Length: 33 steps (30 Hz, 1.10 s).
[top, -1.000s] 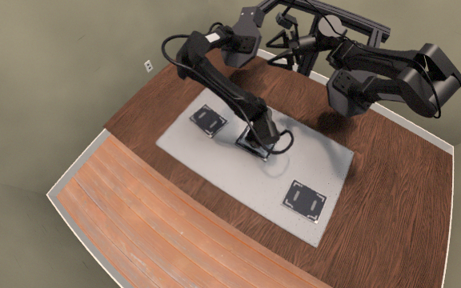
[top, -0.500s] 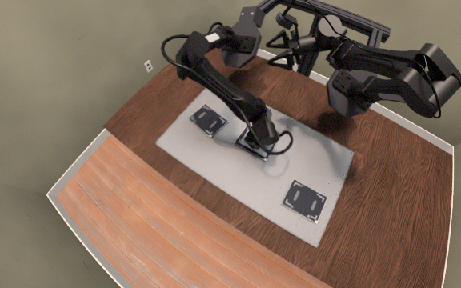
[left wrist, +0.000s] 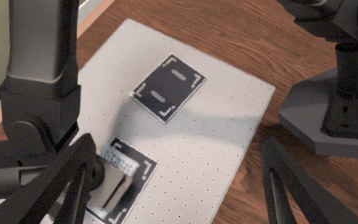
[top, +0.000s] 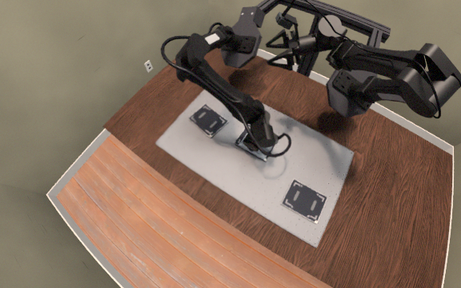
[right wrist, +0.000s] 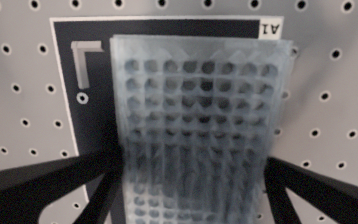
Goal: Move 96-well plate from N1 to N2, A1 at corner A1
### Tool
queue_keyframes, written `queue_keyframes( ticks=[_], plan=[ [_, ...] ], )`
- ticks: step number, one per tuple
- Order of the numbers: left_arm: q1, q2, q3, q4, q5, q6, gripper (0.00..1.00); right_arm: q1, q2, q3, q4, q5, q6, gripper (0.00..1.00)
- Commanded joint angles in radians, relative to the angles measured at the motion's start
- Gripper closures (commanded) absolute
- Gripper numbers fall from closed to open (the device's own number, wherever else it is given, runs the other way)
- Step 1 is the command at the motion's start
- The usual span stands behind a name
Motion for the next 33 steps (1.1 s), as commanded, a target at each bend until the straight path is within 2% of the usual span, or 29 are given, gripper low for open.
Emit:
queue_keyframes(
  ticks=[1, 9, 33],
  plan=[
    [-0.014, 0.001, -0.001, 0.018, 0.002, 0.001, 0.0, -0.019, 0.046, -0.008, -0.001, -0.024, -0.027, 0.22],
    [-0.014, 0.001, -0.001, 0.018, 0.002, 0.001, 0.0, 0.001, 0.014, 0.074, -0.114, -0.013, -0.008, 0.22],
    [-0.014, 0.001, -0.001, 0.018, 0.002, 0.001, 0.0, 0.02, 0.004, 0.081, -0.15, -0.009, 0.021, 0.22]
  ],
)
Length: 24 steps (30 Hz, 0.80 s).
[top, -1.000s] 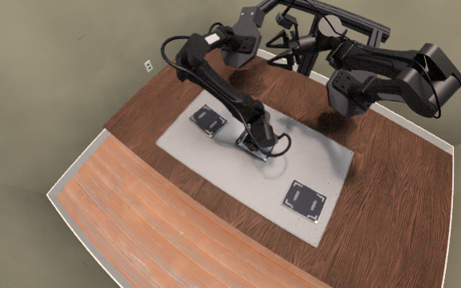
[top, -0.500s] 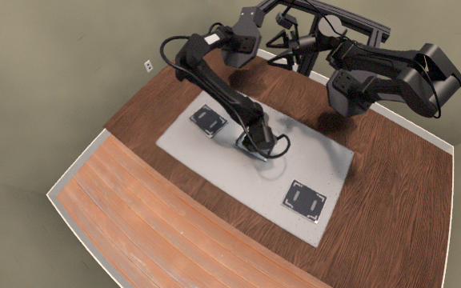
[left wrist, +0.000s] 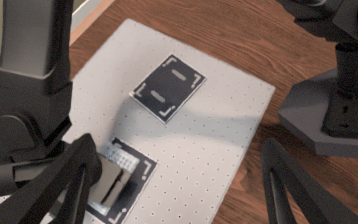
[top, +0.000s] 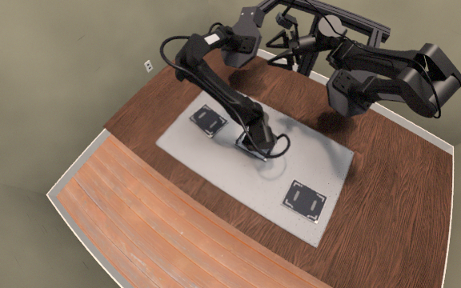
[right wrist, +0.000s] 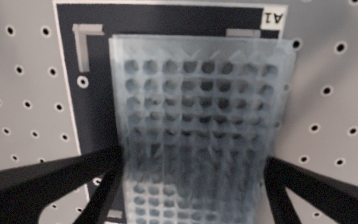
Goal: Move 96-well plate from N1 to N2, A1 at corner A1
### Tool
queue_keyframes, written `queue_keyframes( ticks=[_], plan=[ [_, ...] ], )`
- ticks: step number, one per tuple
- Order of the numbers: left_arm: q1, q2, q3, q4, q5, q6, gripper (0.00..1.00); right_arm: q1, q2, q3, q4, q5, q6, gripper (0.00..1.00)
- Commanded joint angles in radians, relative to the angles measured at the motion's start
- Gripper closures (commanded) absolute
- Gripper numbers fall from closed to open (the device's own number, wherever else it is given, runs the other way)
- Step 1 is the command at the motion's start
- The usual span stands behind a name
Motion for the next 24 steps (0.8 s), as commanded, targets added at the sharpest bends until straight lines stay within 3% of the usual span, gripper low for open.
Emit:
queue_keyframes(
  ticks=[1, 24],
  plan=[
    [-0.014, 0.001, -0.001, 0.018, 0.002, 0.001, 0.0, 0.028, 0.001, 0.028, -0.042, -0.005, 0.021, 0.22],
    [-0.014, 0.001, -0.001, 0.018, 0.002, 0.001, 0.0, 0.029, 0.0, 0.016, -0.026, -0.005, 0.026, 0.22]
  ],
)
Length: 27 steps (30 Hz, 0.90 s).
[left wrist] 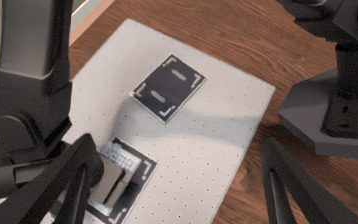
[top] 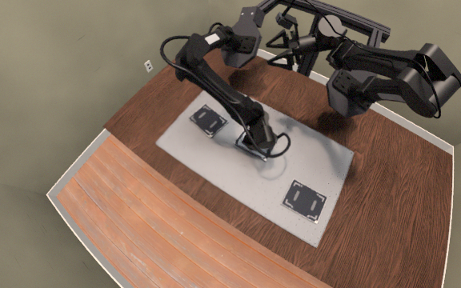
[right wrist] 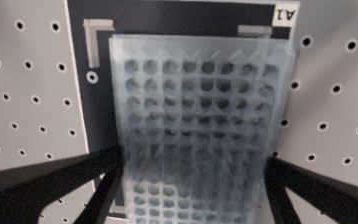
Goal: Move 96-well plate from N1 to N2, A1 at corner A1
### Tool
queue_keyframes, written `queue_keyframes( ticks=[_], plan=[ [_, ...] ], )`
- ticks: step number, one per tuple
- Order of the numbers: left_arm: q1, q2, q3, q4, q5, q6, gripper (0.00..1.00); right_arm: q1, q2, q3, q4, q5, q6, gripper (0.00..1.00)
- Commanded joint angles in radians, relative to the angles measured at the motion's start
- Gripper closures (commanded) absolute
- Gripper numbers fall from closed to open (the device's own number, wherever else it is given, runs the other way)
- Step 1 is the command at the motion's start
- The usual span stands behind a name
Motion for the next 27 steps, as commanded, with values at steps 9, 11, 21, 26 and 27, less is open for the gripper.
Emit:
queue_keyframes(
  ticks=[9, 11, 21, 26, 27],
  plan=[
    [-0.014, 0.001, -0.001, 0.018, 0.002, 0.001, 0.0, 0.038, -0.024, -0.037, 0.053, -0.001, 0.034, 0.22],
    [-0.014, 0.001, -0.001, 0.018, 0.002, 0.001, 0.0, 0.043, -0.028, -0.05, 0.063, 0.0, 0.038, 0.22],
    [-0.014, 0.001, -0.001, 0.018, 0.002, 0.001, 0.0, 0.054, -0.039, -0.085, 0.081, 0.006, 0.044, 0.22],
    [-0.014, 0.001, -0.001, 0.018, 0.002, 0.001, 0.0, 0.055, -0.04, -0.086, 0.081, 0.006, 0.043, 0.22],
    [-0.014, 0.001, -0.001, 0.018, 0.002, 0.001, 0.0, 0.055, -0.04, -0.086, 0.082, 0.006, 0.043, 0.22]
  ],
)
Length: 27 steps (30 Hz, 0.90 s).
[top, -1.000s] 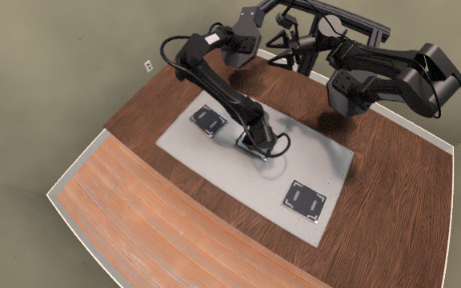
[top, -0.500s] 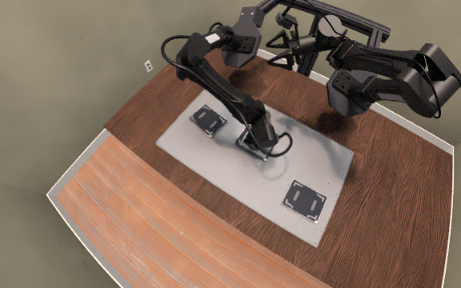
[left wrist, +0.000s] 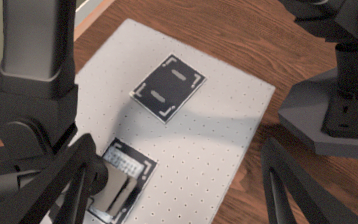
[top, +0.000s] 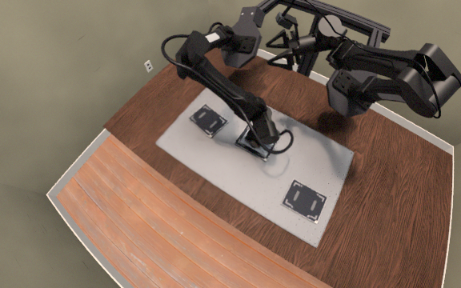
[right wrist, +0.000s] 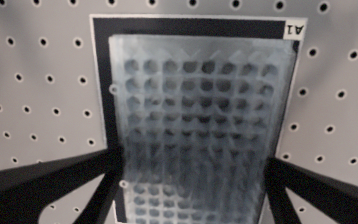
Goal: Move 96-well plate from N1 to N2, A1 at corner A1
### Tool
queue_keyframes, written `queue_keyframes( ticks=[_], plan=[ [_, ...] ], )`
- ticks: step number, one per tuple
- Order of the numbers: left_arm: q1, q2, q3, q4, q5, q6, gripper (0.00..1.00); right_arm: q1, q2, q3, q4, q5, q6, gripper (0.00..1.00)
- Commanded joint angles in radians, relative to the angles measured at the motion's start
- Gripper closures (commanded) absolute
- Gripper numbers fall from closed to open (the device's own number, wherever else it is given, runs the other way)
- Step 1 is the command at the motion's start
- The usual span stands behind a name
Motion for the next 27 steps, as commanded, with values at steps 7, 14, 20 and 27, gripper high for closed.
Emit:
queue_keyframes(
  ticks=[7, 14, 20, 27],
  plan=[
    [-0.014, 0.001, -0.001, 0.018, 0.002, 0.001, 0.0, 0.024, -0.025, -0.024, 0.012, 0.006, 0.01, 0.22],
    [-0.014, 0.001, -0.001, 0.018, 0.002, 0.001, 0.0, 0.004, -0.008, -0.005, 0.02, 0.005, -0.01, 0.22],
    [-0.014, 0.001, -0.001, 0.018, 0.002, 0.001, 0.0, -0.014, 0.008, -0.034, 0.074, -0.012, -0.043, 0.22],
    [-0.014, 0.001, -0.001, 0.018, 0.002, 0.001, 0.0, -0.035, 0.038, -0.016, 0.109, -0.019, -0.074, 0.22]
  ],
)
